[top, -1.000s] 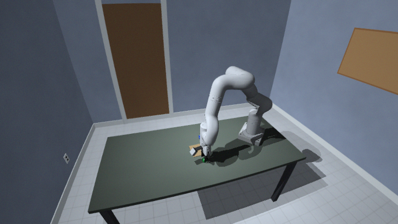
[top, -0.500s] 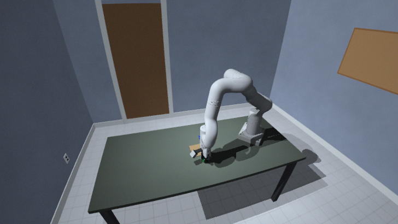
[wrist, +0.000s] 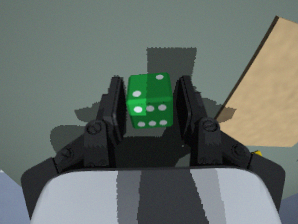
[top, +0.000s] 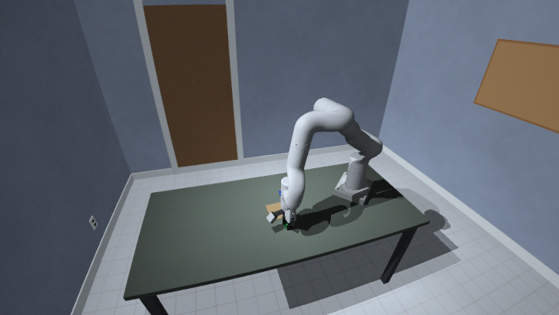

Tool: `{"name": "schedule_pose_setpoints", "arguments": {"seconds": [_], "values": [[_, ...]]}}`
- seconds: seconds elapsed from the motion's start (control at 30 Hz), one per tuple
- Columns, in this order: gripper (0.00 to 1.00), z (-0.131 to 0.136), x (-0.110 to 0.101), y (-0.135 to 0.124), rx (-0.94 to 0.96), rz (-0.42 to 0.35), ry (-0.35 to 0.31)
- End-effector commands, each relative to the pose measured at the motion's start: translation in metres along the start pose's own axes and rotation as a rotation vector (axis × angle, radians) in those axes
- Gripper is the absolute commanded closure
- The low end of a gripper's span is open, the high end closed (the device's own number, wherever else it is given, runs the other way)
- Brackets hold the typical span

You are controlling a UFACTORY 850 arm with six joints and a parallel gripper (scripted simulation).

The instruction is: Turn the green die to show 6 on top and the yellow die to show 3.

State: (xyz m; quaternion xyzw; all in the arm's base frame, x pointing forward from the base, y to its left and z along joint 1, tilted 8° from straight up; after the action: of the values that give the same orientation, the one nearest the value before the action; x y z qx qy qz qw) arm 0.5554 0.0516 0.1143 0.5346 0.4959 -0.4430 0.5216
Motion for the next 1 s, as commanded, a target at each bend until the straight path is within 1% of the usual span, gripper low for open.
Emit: {"name": "schedule_pose_setpoints", "arguments": {"seconds": [0.0, 0.87, 0.9, 0.97], "values": [[0.53, 0.0000, -0.0006, 0.0007, 0.000, 0.002, 0.000], [0.53, 0.0000, -0.0006, 0.0007, 0.000, 0.002, 0.000], [0.73, 0.0000, -0.0006, 0.0007, 0.000, 0.002, 0.000], [0.73, 0.0000, -0.0006, 0.0007, 0.000, 0.002, 0.000]]}}
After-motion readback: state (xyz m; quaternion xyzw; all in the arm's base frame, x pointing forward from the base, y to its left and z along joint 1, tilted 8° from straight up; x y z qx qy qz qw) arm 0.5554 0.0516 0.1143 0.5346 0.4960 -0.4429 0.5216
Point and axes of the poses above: the point where the finger pads meet when closed, its own x axis out along the fingers, its own z axis across the jaws, y = z × x, the point moved 9 cm from there along -x, back along the fingers, and after that the axes turned 1 degree about -x, right-handed, at the moved point
